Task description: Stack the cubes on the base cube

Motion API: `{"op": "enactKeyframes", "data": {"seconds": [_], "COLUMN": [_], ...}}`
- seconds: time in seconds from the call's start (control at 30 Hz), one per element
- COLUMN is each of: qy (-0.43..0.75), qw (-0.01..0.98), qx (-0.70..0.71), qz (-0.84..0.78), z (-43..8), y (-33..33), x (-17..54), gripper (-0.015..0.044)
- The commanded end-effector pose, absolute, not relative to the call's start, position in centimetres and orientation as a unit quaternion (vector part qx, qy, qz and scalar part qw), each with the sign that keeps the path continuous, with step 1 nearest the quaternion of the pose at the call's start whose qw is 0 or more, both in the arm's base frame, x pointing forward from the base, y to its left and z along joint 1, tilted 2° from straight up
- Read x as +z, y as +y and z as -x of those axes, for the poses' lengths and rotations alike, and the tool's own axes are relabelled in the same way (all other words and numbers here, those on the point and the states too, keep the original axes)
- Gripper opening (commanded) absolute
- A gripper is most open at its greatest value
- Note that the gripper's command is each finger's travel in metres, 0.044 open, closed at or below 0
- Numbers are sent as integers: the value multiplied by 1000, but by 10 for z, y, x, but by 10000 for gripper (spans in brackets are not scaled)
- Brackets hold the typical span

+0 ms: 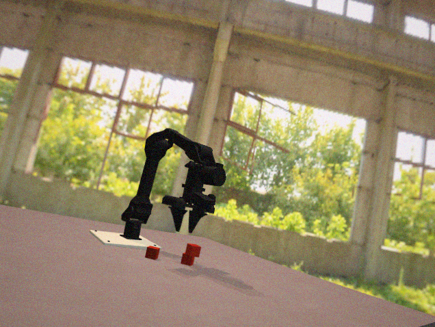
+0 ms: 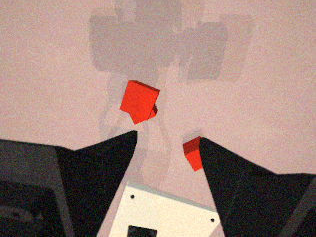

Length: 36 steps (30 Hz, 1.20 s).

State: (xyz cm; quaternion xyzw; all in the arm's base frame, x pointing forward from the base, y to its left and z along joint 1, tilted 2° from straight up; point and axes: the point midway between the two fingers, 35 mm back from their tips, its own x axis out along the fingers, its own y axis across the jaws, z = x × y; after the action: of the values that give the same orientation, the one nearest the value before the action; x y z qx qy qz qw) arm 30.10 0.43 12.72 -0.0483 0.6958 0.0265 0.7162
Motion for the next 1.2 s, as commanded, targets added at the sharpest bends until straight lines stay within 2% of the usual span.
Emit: {"op": "enactKeyframes", "data": {"seconds": [0.0,0.4,0.67,0.93,1.17], "qy": [694,658,657,657,657], "qw": [707,663,663,663,663], "qx": [83,237,239,239,239], "qz": [107,267,269,269,269], "z": [-286,-245,-245,-246,-246], "y": [-13,-54,-54,-56,-57], "x": [134,154,153,97,90], "gripper": [265,265,265,265,265]}}
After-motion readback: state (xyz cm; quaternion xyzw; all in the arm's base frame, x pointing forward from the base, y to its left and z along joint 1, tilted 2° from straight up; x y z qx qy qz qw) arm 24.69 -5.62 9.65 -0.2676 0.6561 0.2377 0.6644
